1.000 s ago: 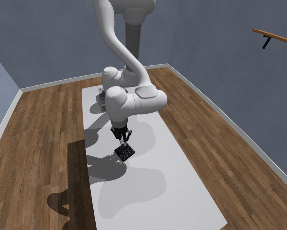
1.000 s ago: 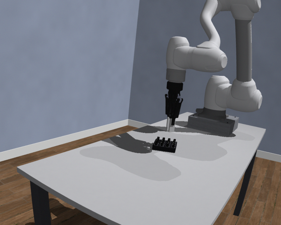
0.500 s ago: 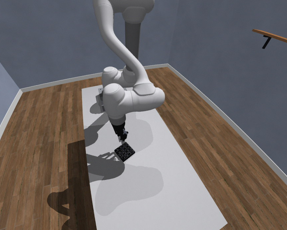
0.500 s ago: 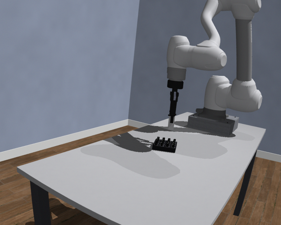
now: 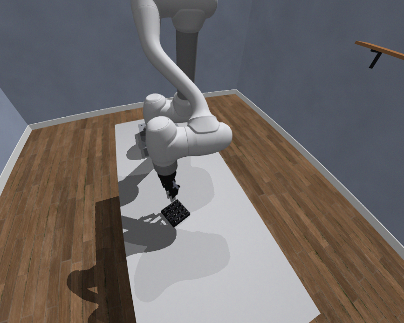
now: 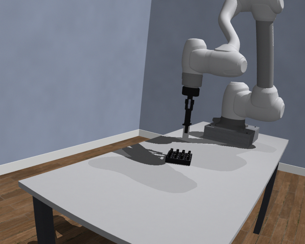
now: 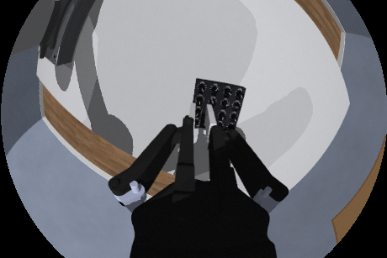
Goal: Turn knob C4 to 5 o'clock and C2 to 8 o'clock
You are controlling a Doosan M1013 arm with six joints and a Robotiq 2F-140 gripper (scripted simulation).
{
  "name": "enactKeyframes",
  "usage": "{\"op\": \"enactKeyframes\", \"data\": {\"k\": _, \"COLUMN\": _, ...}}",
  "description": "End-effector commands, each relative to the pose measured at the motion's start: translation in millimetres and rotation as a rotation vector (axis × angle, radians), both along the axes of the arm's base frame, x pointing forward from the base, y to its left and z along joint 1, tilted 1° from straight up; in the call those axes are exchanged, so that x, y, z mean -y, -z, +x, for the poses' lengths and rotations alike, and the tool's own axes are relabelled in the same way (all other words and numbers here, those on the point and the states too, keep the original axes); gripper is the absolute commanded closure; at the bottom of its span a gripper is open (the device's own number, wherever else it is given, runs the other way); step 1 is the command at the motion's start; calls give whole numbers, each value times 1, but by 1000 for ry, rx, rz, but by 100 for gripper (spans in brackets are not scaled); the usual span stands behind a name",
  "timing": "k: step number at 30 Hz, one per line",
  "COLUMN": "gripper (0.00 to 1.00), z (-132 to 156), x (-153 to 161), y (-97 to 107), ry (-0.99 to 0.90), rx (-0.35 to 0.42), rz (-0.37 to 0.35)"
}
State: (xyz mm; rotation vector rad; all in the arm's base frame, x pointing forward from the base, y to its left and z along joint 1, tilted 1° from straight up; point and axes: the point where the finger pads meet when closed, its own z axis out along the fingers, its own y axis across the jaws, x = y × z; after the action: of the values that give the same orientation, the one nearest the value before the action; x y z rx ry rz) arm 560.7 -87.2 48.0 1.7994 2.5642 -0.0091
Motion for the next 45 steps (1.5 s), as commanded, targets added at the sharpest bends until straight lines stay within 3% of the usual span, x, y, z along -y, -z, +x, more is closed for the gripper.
{"op": "enactKeyframes", "data": {"k": 1, "gripper": 88, "z": 0, "x": 0, "y": 0, "ry": 0, "rx": 0, "rz": 0}}
{"op": "enactKeyframes", "data": {"k": 29, "gripper": 88, "z": 0, "x": 0, "y": 0, "ry": 0, "rx": 0, "rz": 0}}
{"op": "enactKeyframes", "data": {"k": 45, "gripper": 88, "z": 0, "x": 0, "y": 10, "ry": 0, "rx": 0, "rz": 0}}
